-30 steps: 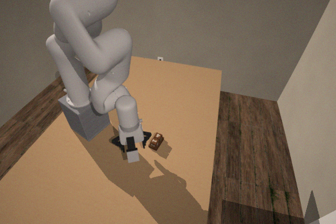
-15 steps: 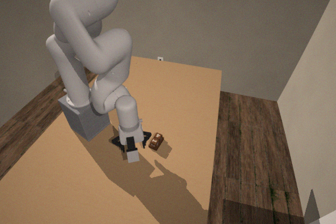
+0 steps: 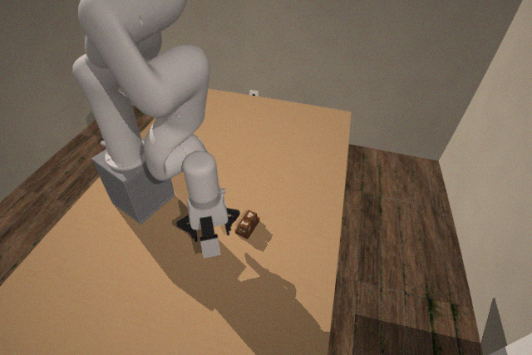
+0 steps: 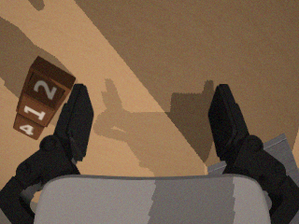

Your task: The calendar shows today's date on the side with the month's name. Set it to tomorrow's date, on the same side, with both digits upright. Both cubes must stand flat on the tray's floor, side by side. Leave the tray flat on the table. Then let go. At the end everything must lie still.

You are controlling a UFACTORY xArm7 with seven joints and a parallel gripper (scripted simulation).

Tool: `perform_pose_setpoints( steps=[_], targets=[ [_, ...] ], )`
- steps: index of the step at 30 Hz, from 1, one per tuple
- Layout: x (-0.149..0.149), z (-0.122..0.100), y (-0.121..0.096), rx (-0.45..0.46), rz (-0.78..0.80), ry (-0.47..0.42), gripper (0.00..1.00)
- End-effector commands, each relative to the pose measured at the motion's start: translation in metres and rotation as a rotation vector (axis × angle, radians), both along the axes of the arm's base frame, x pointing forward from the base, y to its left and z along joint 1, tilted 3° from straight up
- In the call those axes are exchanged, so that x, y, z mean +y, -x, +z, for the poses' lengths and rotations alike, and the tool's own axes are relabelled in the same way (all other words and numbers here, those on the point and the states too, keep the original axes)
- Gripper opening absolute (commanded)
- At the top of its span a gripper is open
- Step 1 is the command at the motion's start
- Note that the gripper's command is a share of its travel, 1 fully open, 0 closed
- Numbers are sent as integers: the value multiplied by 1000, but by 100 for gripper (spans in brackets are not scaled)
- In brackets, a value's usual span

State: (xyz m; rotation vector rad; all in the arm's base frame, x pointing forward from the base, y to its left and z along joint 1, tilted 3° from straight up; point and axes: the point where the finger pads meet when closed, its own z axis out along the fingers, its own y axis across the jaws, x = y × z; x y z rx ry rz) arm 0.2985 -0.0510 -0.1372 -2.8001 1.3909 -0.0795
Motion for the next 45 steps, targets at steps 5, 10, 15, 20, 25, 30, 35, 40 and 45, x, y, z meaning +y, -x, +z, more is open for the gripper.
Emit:
perform_pose_setpoints(
  steps=[5, 10, 15, 20, 25, 30, 35, 40, 45],
  targets=[
    [0, 1, -1, -2, 0, 1, 100],
    [0, 1, -1, -2, 0, 1, 100],
    [0, 1, -1, -2, 0, 1, 100],
    [0, 1, -1, -2, 0, 1, 100],
    [0, 1, -1, -2, 0, 1, 100],
    [0, 1, -1, -2, 0, 1, 100],
    [0, 3, -1, -2, 0, 1, 100],
    [0, 18, 0, -2, 0, 1, 100],
    [0, 32, 1, -2, 0, 1, 100]
  ],
)
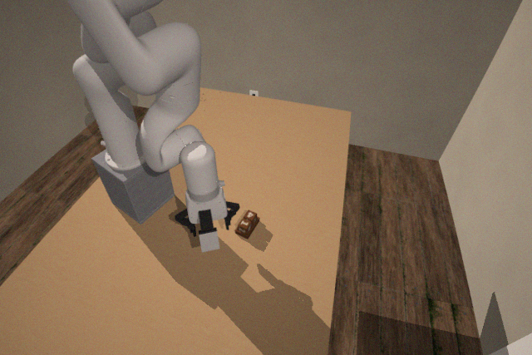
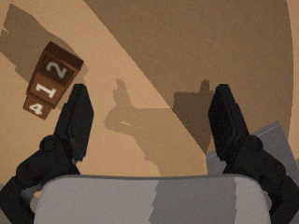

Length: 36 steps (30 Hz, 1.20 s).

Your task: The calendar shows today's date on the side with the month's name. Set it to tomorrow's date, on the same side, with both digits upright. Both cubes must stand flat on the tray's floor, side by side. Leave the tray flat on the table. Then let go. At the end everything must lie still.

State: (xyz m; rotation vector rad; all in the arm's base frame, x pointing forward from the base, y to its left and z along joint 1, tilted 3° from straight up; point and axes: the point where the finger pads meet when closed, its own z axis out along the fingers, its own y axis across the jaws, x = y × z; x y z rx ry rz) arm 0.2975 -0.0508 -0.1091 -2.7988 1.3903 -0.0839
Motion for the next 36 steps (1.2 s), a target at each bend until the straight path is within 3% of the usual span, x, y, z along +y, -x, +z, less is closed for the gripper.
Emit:
perform_pose_setpoints(
  steps=[1, 8, 25, 31, 34, 36],
  targets=[
    [0, 9, 0, 1, 0, 1, 100],
    [0, 31, 1, 1, 0, 1, 100],
    [1, 32, 0, 2, -12, 1, 100],
    [20, 32, -24, 8, -282, 1, 100],
    [20, 32, -24, 8, -283, 1, 100],
    [35, 34, -39, 5, -437, -6, 100]
  ],
)
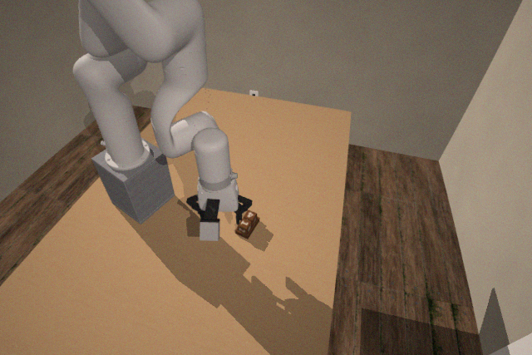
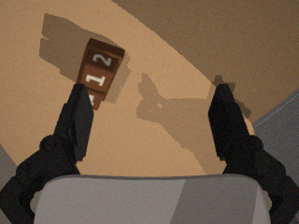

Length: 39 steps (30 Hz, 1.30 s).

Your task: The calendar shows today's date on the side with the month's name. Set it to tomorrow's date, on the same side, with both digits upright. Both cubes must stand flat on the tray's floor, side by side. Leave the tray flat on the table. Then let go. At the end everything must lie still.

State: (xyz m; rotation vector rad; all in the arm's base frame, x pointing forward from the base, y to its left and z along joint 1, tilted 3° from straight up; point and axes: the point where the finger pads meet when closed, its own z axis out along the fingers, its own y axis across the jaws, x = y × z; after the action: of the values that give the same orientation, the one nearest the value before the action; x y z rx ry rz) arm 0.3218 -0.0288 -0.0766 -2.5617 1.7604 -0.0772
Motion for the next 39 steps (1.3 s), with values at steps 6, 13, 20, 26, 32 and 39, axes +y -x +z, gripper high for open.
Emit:
perform_pose_setpoints(
  steps=[6, 13, 20, 26, 32, 39],
  targets=[
    [42, 5, -35, 6, -371, -6, 100],
    [54, 7, -42, 2, -445, -17, 49],
    [54, 7, -42, 2, -445, -17, 49],
    [54, 7, -42, 2, -445, -17, 49],
    [54, 7, -42, 2, -445, -17, 49],
    [54, 7, -42, 2, -445, -17, 49]
  ],
)
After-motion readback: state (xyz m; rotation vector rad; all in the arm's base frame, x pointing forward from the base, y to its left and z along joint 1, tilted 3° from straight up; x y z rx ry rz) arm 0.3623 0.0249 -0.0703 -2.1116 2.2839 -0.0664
